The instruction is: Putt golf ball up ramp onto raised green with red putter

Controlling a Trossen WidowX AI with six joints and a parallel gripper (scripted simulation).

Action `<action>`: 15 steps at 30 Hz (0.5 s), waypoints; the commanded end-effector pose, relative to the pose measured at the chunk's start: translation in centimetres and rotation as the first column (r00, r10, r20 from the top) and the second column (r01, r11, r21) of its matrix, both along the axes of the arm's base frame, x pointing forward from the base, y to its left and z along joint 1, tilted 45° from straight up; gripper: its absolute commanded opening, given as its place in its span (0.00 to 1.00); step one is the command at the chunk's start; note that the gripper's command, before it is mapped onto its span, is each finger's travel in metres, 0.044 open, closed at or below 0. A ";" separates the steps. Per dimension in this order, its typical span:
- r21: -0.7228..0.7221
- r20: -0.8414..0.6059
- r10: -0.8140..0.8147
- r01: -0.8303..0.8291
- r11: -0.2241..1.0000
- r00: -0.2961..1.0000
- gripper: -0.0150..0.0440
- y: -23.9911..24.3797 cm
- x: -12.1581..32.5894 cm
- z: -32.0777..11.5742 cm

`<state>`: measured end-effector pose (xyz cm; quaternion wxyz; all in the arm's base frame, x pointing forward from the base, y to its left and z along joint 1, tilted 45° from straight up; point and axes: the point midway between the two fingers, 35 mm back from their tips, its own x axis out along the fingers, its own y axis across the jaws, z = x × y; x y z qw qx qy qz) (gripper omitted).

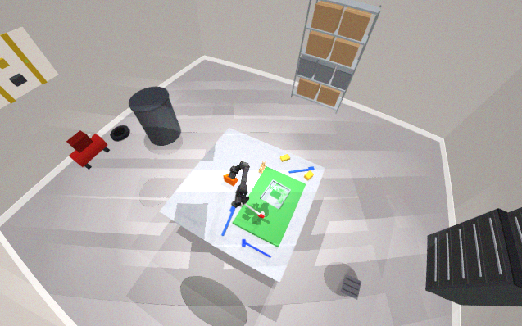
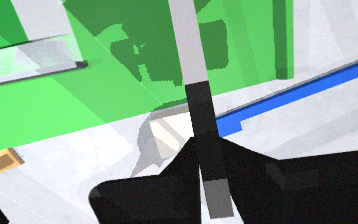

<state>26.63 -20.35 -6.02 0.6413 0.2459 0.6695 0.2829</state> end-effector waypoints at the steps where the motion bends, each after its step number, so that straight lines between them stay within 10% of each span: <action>1: -0.006 -0.003 -0.007 0.007 1.000 1.000 0.25 0.2 0.0 -0.6; 15: -0.005 -0.003 -0.007 0.007 1.000 1.000 0.25 2.6 -0.1 -3.0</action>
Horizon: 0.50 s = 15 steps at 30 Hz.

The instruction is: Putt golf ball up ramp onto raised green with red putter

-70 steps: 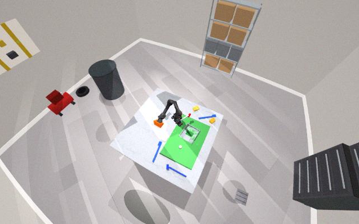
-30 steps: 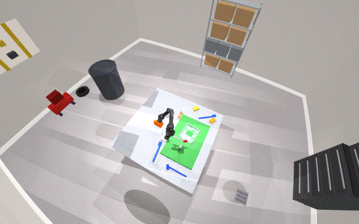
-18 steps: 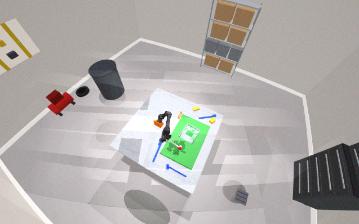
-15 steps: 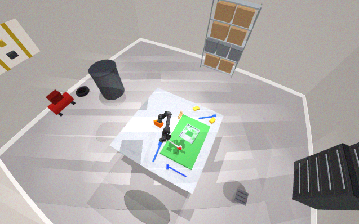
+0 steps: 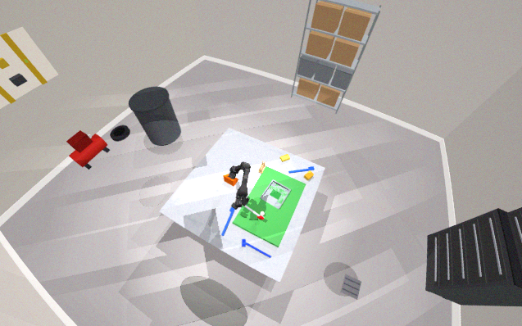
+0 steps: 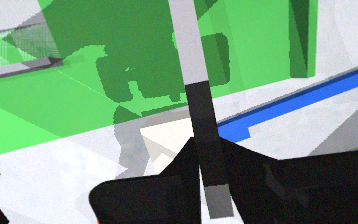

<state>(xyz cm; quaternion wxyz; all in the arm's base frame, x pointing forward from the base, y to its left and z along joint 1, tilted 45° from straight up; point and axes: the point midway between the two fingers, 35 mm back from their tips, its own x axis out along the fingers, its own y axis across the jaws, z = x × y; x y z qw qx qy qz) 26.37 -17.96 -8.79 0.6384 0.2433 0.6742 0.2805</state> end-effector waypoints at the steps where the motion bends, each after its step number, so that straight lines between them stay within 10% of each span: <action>1: 0.003 0.007 -0.012 0.012 1.000 1.000 0.25 0.3 0.1 -0.3; 15: 0.003 0.007 -0.012 0.012 1.000 1.000 0.25 1.8 0.0 -1.9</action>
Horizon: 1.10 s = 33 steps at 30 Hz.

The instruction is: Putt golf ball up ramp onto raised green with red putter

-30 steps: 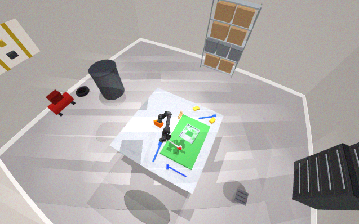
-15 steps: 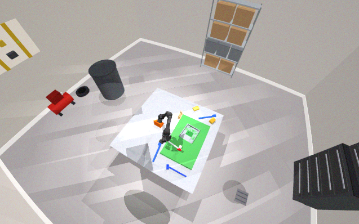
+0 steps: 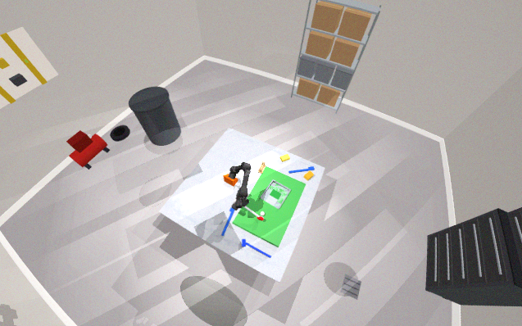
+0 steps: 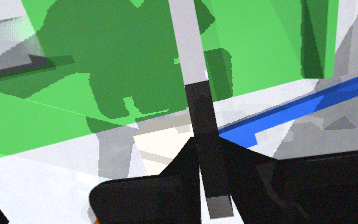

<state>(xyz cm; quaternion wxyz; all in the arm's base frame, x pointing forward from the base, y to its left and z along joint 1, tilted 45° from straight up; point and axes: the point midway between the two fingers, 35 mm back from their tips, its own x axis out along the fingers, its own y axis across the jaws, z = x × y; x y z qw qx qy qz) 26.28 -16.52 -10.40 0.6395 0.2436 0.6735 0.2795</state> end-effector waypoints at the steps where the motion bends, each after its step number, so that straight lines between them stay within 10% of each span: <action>1: 0.004 0.006 -0.009 0.009 1.000 1.000 0.25 0.5 0.1 -0.4; 33: 0.005 0.005 -0.010 0.010 1.000 1.000 0.25 -0.7 0.3 -1.8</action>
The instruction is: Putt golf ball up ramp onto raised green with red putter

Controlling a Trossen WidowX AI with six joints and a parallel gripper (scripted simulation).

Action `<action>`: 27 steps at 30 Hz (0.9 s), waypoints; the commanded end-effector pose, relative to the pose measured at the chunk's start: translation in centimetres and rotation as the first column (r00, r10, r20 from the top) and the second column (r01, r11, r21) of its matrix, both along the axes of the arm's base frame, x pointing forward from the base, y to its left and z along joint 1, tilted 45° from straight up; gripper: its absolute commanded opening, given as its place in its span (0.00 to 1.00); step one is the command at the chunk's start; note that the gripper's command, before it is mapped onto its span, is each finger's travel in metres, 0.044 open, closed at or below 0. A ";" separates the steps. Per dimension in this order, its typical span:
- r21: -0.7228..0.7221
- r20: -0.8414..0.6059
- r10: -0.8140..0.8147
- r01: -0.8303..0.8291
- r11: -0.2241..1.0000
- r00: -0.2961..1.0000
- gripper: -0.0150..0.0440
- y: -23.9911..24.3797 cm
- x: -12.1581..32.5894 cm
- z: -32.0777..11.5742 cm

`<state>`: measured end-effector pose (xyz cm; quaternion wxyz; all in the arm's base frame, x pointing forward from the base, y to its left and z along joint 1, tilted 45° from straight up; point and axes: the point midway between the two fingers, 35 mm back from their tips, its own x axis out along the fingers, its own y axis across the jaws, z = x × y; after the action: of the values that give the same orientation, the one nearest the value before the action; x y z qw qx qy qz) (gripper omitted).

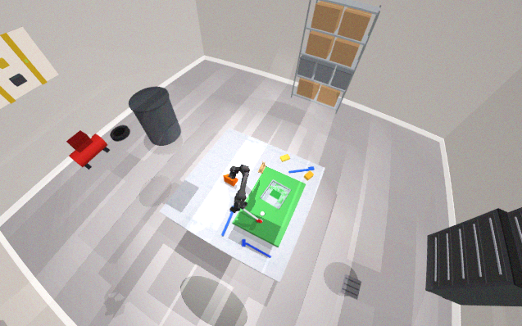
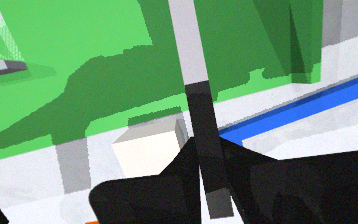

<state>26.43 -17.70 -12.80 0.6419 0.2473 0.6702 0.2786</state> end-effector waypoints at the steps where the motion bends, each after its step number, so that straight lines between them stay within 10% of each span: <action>1: 0.000 0.000 -0.001 0.001 1.000 1.000 0.25 1.2 0.3 1.4; 10: 0.008 -0.002 0.000 0.000 1.000 1.000 0.25 9.6 -0.3 9.1; 27: 0.006 -0.003 0.000 0.000 1.000 1.000 0.25 6.0 0.0 12.9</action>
<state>26.34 -10.35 -1.14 0.6363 0.2515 0.6723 0.2826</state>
